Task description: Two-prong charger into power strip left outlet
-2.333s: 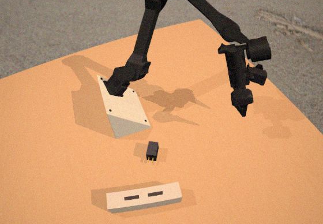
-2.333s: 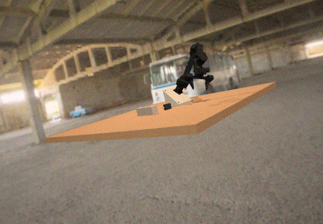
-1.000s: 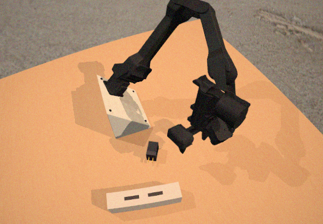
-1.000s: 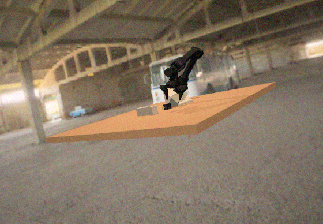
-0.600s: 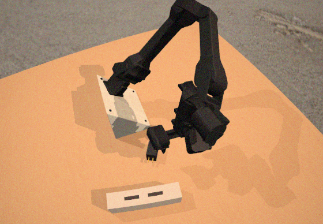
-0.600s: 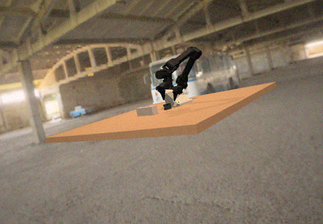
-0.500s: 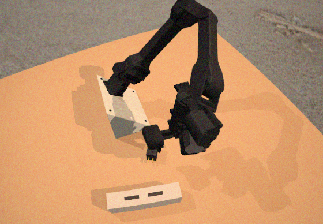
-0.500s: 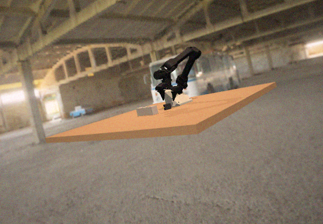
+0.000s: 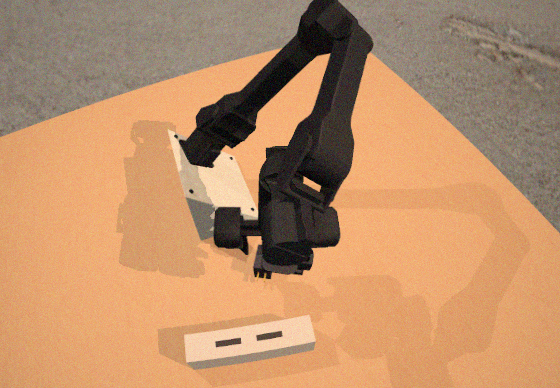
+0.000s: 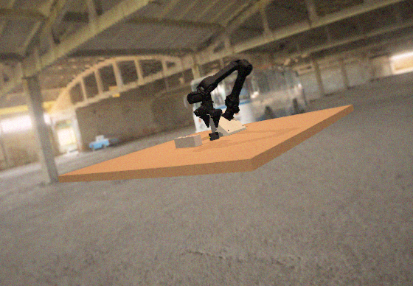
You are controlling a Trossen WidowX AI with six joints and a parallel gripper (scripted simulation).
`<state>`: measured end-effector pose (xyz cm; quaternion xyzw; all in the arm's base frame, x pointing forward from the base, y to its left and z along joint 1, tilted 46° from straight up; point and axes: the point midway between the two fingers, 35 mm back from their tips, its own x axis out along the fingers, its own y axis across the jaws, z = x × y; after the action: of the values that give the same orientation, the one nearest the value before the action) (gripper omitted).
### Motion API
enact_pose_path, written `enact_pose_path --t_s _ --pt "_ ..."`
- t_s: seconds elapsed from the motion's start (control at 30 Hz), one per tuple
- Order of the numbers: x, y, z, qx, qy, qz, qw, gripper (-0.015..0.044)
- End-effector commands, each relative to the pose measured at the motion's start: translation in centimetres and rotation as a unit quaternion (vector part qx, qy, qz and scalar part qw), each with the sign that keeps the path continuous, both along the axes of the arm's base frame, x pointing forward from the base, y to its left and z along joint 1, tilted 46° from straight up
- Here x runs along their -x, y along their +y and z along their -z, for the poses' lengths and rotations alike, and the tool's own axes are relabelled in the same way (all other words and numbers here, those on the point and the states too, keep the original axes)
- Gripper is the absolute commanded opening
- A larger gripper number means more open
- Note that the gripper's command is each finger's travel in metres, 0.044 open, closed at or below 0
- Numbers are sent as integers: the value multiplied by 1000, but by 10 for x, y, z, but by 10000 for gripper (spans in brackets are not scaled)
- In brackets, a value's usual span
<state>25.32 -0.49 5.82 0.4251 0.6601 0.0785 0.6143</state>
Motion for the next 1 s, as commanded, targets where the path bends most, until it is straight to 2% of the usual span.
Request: enact_pose_path --t_s 0.0,0.2,0.97 --pt "9 -3 6 -25 31 25 999 440" --pt "18 -10 12 -59 65 63 994 440" --pt "14 6 29 -60 66 64 994 440"
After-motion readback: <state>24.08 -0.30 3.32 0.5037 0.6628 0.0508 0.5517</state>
